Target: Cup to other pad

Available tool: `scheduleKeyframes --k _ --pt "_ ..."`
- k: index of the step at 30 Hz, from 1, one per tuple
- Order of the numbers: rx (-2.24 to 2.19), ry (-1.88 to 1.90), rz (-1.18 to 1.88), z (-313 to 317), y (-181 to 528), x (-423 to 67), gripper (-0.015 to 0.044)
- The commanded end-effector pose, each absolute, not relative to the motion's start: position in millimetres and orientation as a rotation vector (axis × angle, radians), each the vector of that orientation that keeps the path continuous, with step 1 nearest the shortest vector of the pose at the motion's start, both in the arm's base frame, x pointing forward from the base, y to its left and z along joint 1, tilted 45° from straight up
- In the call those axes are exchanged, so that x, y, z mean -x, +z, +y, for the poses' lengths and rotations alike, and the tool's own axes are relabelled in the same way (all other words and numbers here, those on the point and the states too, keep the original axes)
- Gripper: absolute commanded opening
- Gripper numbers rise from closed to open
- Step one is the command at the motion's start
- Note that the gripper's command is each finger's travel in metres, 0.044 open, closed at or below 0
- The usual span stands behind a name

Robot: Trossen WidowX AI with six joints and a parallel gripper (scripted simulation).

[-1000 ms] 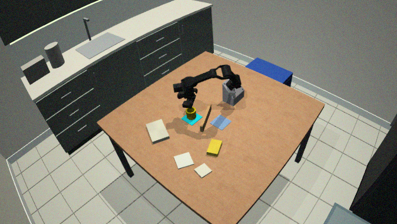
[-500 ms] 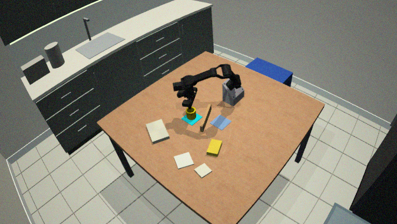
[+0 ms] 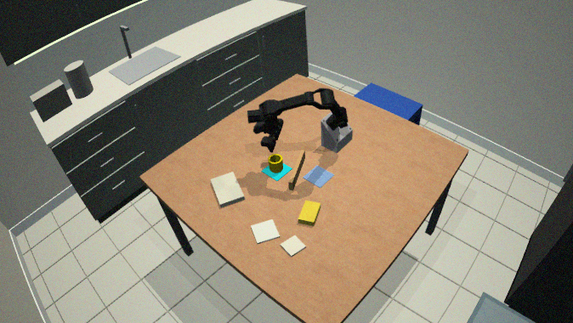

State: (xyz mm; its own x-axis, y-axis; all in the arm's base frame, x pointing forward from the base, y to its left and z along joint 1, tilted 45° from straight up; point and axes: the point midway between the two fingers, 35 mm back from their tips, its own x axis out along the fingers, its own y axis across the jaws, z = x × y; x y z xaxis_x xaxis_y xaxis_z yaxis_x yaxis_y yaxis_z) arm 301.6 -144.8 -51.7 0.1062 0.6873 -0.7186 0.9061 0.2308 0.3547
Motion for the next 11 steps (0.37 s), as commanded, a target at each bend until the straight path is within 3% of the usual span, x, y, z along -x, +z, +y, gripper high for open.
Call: scheduleKeyframes --k 1,11 --pt "-1.503 -0.317 1.646 -154.5 -41.3 -300.3 0.0440" --pt "-1.512 -0.318 1.635 -156.5 -41.1 -301.3 0.0440"
